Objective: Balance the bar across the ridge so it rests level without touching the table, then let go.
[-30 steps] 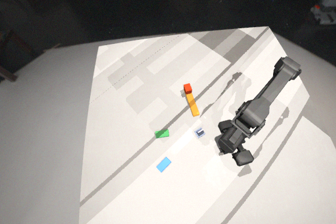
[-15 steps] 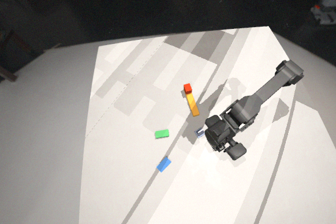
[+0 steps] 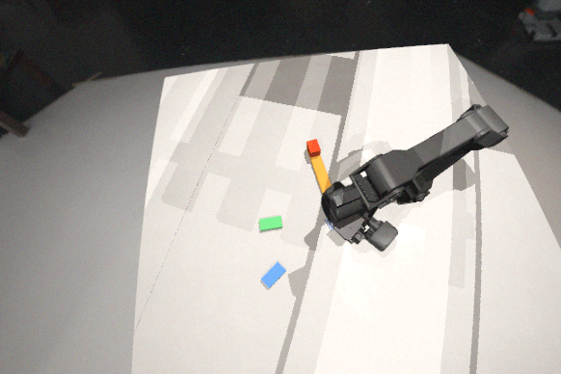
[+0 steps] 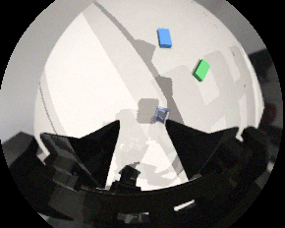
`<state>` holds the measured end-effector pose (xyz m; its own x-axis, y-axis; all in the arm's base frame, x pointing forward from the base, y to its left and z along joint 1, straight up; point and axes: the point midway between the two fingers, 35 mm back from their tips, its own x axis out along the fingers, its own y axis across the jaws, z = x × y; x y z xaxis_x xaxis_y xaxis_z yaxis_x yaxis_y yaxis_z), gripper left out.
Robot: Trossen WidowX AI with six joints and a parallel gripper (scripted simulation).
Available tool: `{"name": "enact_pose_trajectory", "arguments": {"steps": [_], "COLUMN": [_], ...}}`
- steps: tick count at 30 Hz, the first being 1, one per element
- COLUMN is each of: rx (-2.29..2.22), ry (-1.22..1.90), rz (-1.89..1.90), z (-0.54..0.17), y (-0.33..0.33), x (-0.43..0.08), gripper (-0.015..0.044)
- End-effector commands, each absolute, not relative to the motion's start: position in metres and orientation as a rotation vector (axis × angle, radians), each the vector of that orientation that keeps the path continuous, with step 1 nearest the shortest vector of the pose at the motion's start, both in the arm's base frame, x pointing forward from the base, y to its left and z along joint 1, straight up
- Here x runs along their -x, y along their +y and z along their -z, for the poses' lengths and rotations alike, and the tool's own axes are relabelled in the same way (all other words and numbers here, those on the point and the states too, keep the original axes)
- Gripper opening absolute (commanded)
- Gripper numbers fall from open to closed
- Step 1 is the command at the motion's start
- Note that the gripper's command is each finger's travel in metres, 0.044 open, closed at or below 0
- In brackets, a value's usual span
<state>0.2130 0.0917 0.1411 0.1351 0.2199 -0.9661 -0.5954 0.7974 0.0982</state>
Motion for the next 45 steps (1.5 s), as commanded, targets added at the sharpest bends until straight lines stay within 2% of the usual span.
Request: {"name": "enact_pose_trajectory", "arguments": {"steps": [1, 22, 45], "rx": [0.414, 0.776, 1.145], "ry": [1.305, 1.250, 1.190], "rz": [-0.631, -0.798, -1.082], "z": [-0.141, -0.147, -0.152], "y": [0.080, 0.011, -0.065], "x": [-0.221, -0.251, -0.261], "gripper": [0.0315, 0.0315, 0.0315]}}
